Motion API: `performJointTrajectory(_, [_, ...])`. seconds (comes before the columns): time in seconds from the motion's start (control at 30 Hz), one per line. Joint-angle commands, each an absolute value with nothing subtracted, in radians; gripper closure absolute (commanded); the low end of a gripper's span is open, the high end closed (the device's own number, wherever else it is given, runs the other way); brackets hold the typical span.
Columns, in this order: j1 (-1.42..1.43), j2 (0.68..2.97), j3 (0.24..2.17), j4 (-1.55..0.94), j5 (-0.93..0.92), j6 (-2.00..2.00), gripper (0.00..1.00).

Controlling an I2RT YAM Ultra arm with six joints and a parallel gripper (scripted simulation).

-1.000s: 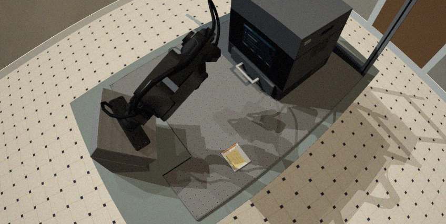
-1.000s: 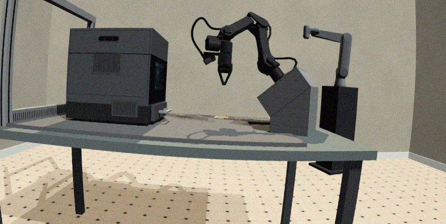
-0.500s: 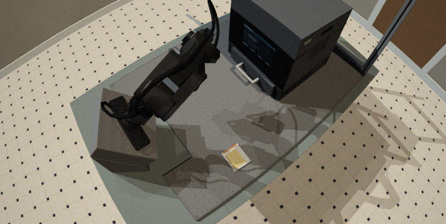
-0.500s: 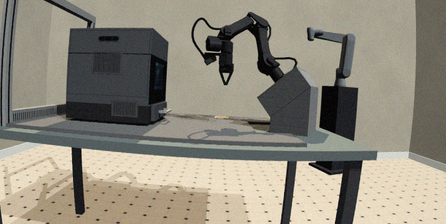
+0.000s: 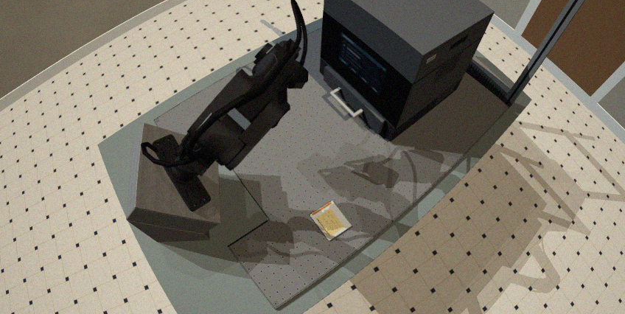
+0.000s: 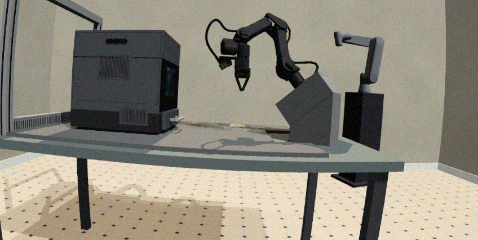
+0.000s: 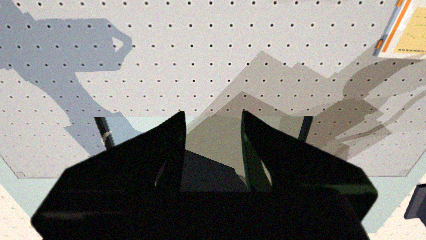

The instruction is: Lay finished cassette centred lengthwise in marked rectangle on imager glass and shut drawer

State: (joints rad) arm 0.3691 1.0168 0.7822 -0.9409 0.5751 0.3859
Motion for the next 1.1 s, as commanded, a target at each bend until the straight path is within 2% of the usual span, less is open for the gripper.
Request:
performJointTrajectory(0.0, [0.392, 1.015, 0.817, -0.949, 0.586, 0.395, 0.65])
performJointTrajectory(0.37, [0.394, 1.041, 0.819, -0.911, 0.604, 0.353, 0.65])
performJointTrajectory(0.8, [0.349, 1.175, 0.802, -0.635, 0.782, -0.104, 0.65])
performJointTrajectory(1.07, [0.308, 1.258, 0.781, -0.419, 0.789, -0.400, 0.65])
